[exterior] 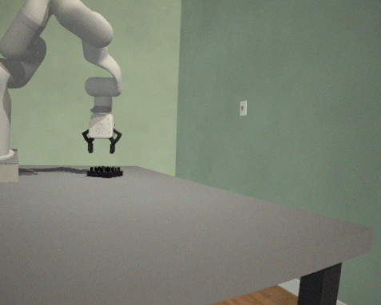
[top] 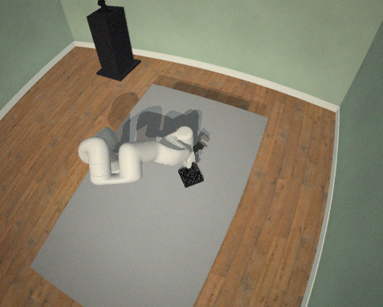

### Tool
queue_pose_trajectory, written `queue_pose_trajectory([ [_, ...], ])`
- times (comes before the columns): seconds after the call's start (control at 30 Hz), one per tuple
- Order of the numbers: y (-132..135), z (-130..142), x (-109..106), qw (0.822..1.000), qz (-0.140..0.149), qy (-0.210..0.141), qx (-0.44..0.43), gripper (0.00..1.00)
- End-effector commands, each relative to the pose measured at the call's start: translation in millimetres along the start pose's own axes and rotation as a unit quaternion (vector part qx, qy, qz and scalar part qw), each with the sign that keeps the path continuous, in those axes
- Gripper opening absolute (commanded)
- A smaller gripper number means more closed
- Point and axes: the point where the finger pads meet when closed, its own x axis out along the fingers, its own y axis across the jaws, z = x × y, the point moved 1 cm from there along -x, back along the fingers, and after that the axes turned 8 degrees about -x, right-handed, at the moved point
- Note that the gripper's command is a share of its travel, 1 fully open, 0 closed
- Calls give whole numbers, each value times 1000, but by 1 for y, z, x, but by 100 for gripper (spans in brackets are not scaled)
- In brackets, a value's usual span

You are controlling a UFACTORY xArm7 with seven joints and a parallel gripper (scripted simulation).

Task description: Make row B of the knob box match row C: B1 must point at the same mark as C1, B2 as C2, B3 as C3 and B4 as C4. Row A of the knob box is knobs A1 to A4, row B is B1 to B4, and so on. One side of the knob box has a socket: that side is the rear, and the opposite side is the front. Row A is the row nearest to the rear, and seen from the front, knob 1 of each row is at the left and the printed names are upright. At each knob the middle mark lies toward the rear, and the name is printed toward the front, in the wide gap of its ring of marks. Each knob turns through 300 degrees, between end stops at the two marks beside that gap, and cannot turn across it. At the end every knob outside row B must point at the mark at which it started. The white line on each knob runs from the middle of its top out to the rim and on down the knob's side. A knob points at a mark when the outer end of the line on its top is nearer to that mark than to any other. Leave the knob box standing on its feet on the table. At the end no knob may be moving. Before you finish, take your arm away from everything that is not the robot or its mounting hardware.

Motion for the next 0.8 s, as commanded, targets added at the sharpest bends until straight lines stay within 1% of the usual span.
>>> queue_pose_trajectory([
  [0.0, 1, -1, -28, 1000, 1, 2, 0, 100],
  [0.17, 1, -1, -63, 1000, 1, 2, 0, 100],
  [0.23, 1, -1, -63, 1000, 1, 2, 0, 100],
  [0.33, 1, -1, -79, 1000, 1, 2, 0, 100],
  [0.43, 1, -1, -90, 1000, 1, 2, 0, 100],
  [0.57, 1, -1, -96, 1000, 1, 2, 0, 100],
  [0.77, 1, -1, -96, 1000, 1, 2, 0, 100],
])
